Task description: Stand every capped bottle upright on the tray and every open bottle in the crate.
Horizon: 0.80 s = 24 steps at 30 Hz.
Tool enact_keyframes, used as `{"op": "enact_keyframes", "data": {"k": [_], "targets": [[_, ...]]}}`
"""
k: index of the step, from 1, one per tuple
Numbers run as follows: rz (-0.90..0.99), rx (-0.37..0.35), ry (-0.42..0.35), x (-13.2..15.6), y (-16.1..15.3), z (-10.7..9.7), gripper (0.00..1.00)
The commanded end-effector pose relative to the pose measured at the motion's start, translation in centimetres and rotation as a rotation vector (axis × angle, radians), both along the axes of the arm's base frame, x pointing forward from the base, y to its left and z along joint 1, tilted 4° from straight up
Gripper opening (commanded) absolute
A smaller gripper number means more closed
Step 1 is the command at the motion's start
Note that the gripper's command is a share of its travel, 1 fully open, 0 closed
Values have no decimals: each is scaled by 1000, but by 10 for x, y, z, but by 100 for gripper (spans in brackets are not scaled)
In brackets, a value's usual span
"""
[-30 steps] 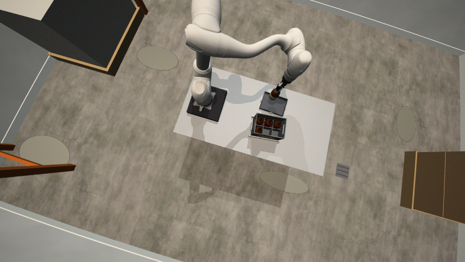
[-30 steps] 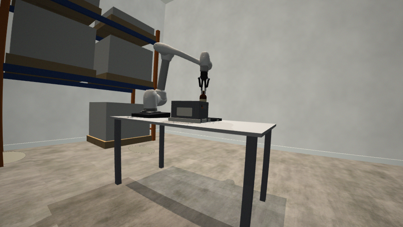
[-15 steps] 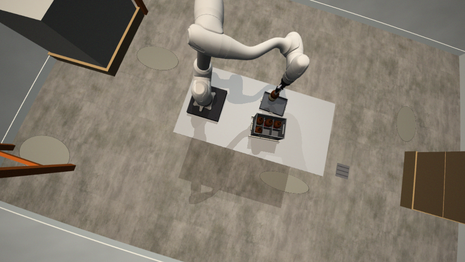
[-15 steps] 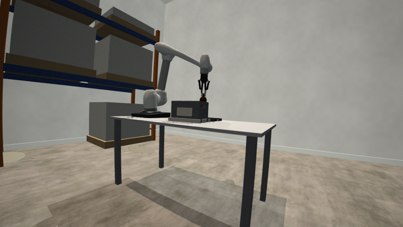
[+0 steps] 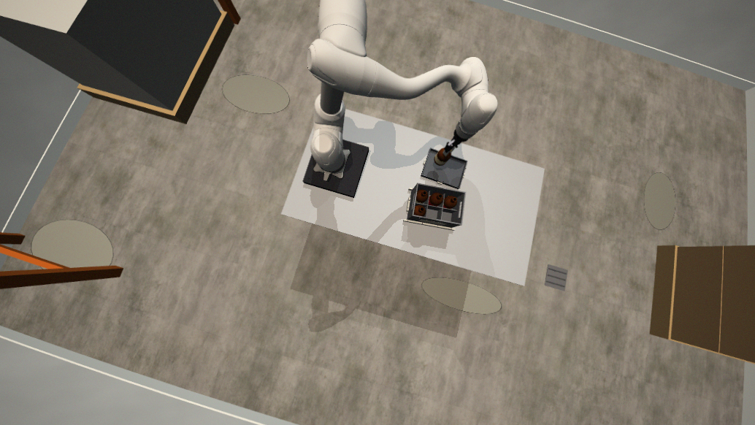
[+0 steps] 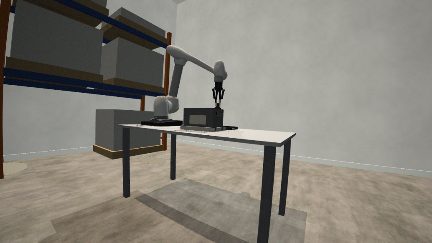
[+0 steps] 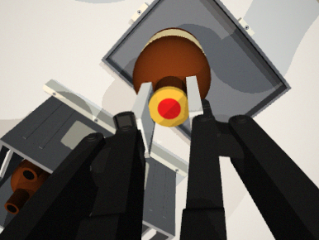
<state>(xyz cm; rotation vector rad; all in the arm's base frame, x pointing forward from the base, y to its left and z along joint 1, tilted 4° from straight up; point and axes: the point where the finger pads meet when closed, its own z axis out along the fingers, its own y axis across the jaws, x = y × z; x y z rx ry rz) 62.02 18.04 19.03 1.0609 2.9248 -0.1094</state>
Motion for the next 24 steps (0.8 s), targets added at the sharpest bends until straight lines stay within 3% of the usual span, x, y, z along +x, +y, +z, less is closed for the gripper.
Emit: {"op": "enact_keyframes", "data": {"k": [1,24], "targets": [[0,0,0,0,0,-1,0],[0,0,0,1,-4,-42,0]]}}
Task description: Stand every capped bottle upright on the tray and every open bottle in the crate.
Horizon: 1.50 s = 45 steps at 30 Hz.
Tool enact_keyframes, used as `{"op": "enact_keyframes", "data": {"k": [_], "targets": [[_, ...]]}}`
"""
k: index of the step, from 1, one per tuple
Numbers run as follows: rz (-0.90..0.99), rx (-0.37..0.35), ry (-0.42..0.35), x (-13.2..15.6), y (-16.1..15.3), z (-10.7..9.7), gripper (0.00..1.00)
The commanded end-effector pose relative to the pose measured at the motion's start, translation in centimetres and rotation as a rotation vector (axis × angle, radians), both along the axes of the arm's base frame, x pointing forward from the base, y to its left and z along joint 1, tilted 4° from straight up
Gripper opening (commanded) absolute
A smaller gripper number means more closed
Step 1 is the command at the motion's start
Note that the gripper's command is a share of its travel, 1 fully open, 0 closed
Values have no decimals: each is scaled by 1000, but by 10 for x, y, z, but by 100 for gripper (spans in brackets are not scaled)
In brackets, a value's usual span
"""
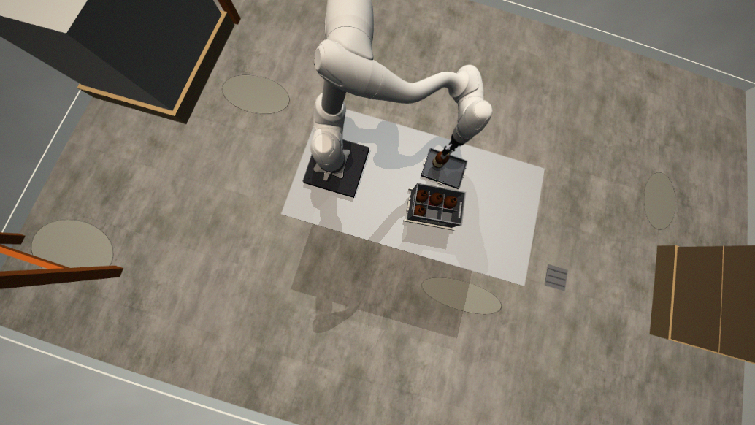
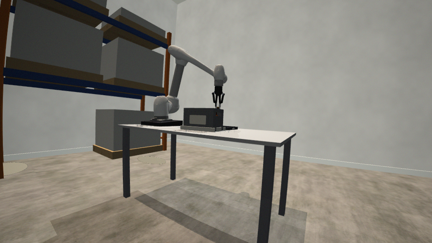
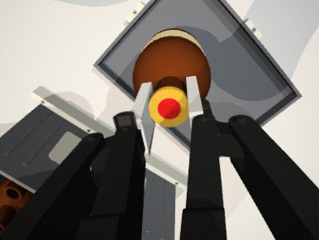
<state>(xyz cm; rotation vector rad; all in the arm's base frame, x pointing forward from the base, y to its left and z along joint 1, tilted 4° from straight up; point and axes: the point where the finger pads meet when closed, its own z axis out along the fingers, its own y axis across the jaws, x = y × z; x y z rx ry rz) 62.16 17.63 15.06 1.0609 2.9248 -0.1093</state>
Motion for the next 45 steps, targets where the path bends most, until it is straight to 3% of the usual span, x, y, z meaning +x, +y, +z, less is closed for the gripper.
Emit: {"op": "enact_keyframes", "data": {"k": [1,9,45], "targets": [[0,0,0,0,0,-4,0],[0,0,0,-1,-1,-20,0],[0,0,0,0,-3,-37,0]]}}
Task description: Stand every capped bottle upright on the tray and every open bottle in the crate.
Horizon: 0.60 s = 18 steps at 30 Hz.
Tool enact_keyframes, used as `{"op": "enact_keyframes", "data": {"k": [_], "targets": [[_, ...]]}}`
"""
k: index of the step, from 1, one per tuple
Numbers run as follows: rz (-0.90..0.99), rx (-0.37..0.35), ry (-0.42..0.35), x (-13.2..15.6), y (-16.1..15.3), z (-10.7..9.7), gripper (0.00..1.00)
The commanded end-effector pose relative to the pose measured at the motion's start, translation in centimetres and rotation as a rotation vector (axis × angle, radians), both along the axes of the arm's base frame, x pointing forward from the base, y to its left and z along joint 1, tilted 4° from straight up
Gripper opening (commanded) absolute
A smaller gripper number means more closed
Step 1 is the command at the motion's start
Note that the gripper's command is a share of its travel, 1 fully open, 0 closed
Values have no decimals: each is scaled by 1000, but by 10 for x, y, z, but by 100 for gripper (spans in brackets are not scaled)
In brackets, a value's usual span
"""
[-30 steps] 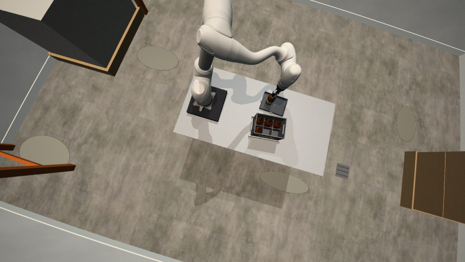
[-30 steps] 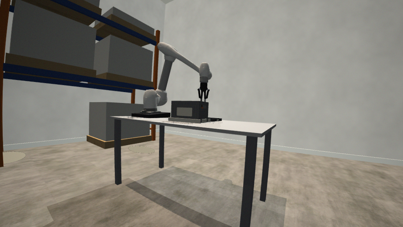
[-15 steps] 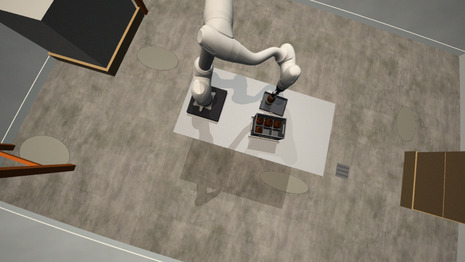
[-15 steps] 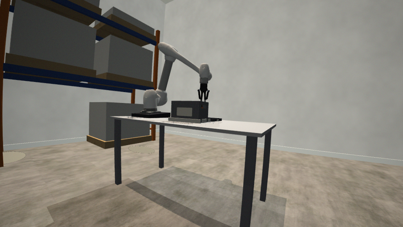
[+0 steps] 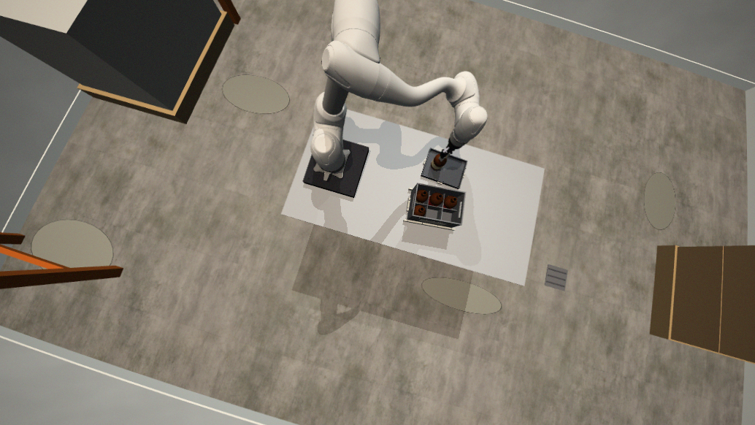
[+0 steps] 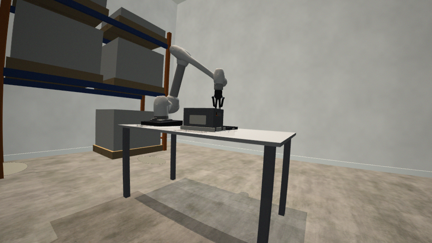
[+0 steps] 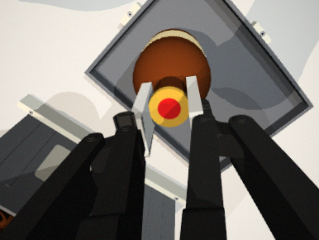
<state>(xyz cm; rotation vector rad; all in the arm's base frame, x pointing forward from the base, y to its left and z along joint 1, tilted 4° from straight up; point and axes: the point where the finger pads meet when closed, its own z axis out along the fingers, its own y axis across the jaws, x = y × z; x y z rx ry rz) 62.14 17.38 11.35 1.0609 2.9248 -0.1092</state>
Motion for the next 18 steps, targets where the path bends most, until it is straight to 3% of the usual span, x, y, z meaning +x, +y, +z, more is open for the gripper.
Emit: {"op": "enact_keyframes", "data": {"k": [1,18], "targets": [[0,0,0,0,0,0,0],[0,0,0,0,0,-6,0]]}}
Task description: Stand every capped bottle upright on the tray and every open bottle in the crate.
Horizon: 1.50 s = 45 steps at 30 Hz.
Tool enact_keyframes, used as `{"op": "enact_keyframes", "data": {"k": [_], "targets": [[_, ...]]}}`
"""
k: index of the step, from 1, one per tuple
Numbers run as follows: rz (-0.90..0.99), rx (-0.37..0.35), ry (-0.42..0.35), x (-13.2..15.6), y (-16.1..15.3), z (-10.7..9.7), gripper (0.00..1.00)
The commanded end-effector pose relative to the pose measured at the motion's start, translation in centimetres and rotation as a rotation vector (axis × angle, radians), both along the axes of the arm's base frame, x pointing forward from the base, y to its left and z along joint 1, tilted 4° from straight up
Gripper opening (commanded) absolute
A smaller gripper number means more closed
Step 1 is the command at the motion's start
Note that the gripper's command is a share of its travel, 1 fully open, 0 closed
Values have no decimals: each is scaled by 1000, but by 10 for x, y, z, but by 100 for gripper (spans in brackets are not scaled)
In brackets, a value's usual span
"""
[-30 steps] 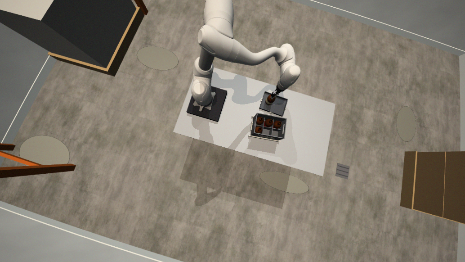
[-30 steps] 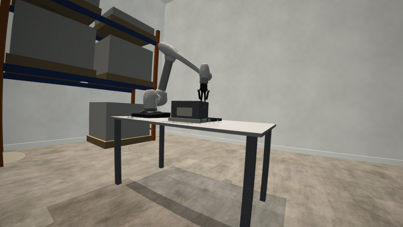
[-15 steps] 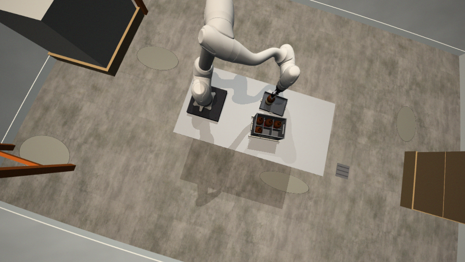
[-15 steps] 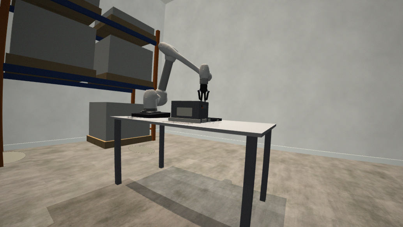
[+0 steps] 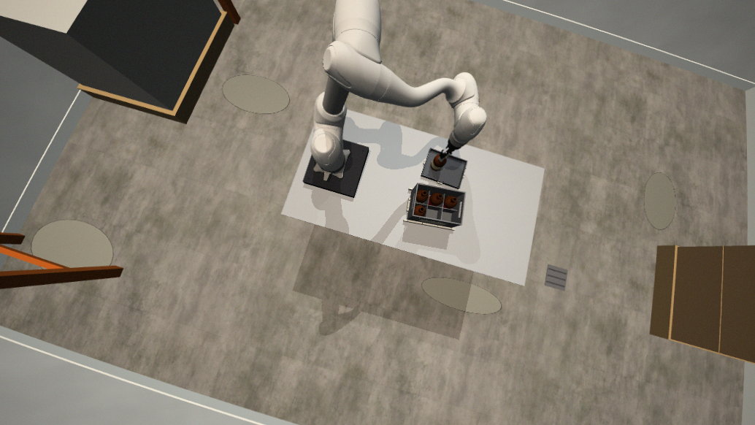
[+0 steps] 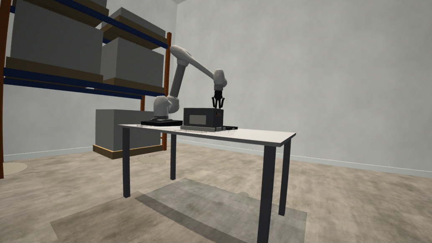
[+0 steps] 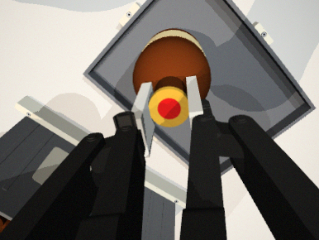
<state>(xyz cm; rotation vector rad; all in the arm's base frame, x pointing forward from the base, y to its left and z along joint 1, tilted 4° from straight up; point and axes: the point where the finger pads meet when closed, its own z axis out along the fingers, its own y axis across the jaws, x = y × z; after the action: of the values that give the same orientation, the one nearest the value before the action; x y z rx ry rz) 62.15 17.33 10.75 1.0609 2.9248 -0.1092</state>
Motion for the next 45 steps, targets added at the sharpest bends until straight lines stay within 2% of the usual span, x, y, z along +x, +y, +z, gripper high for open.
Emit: {"op": "enact_keyframes", "data": {"k": [1,16,17,45], "targets": [[0,0,0,0,0,-1,0],[0,0,0,0,0,-6,0],[0,0,0,0,0,-6,100],[0,0,0,0,0,-6,100]]}}
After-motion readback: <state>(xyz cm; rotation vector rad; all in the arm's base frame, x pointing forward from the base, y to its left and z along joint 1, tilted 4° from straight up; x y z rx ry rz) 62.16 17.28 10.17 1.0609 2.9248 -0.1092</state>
